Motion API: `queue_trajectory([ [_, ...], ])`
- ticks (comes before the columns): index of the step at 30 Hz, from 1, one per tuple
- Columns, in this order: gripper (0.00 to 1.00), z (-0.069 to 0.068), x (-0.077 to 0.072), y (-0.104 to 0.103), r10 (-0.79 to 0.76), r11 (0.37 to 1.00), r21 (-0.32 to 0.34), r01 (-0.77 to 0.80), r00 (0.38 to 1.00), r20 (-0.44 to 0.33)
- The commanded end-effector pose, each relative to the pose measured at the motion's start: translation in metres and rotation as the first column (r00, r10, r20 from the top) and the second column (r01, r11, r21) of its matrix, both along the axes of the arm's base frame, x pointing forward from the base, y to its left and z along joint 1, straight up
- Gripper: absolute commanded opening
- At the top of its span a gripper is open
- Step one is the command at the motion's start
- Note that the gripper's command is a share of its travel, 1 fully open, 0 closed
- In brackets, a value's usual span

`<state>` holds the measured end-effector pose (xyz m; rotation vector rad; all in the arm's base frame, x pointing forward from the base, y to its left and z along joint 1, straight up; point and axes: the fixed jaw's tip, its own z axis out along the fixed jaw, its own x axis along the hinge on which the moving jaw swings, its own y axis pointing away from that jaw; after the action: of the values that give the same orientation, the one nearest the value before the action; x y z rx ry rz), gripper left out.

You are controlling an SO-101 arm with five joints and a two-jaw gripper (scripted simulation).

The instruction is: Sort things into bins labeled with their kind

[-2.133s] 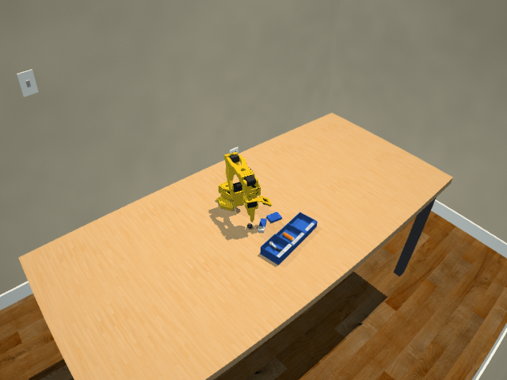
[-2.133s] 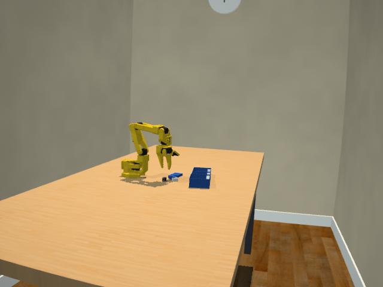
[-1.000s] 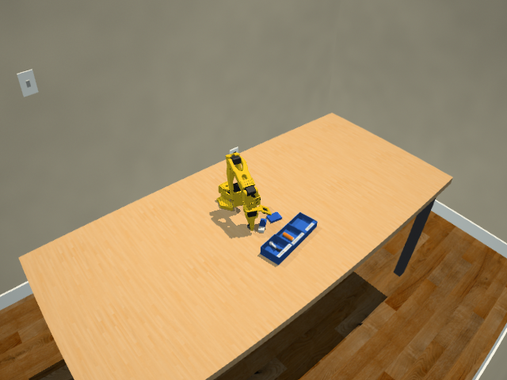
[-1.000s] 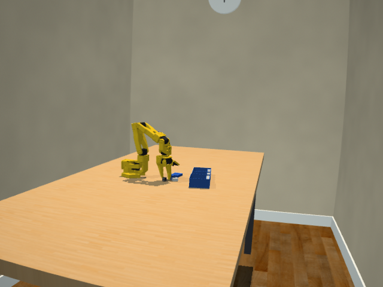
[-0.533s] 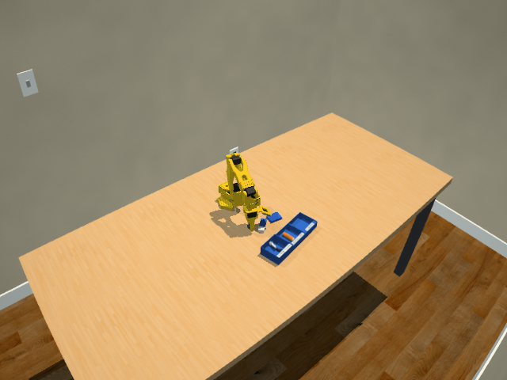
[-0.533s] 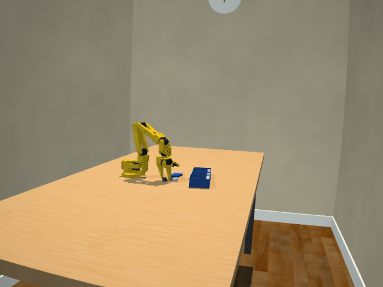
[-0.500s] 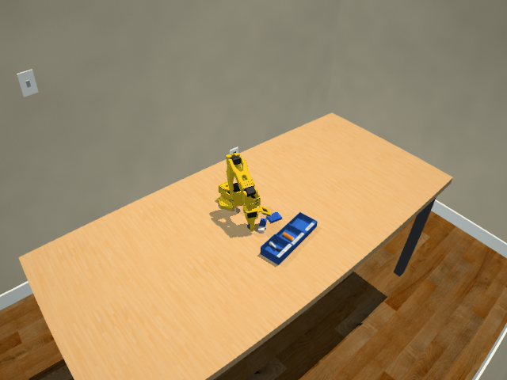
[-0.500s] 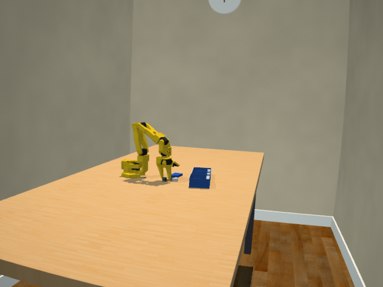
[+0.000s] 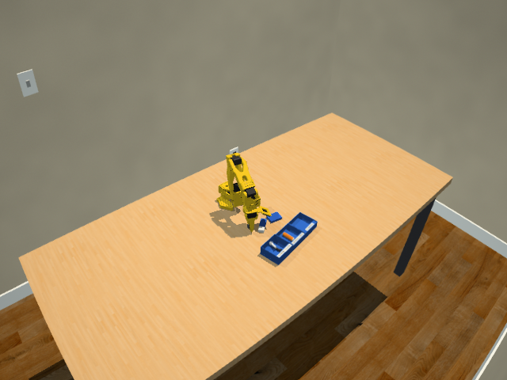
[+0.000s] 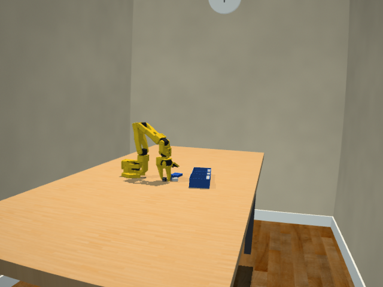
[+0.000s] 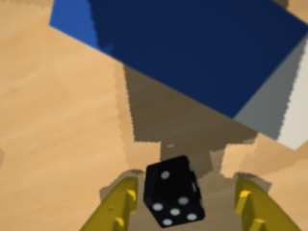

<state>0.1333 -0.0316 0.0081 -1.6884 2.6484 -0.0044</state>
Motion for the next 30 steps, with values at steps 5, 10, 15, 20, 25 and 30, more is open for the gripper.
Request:
queue_trajectory([
  [5,0.23,-0.0002,0.0008,-0.0013,-0.019,1.000,0.000,0.019,1.000,0.006],
  [10,0.23,-0.0002,0.0008,-0.0013,-0.019,1.000,0.000,0.019,1.000,0.006],
  [15,0.23,-0.0002,0.0008,-0.0013,-0.019,1.000,0.000,0.019,1.000,0.006],
  [20,0.22,-0.0002,0.0008,-0.0013,-0.019,1.000,0.000,0.019,1.000,0.006],
  [25,0.21,-0.0002,0.0008,-0.0013,-0.019,1.000,0.000,0.019,1.000,0.006],
  [30,0.18,-0.0002,0.0008,-0.0013,-0.019,1.000,0.000,0.019,1.000,0.006],
])
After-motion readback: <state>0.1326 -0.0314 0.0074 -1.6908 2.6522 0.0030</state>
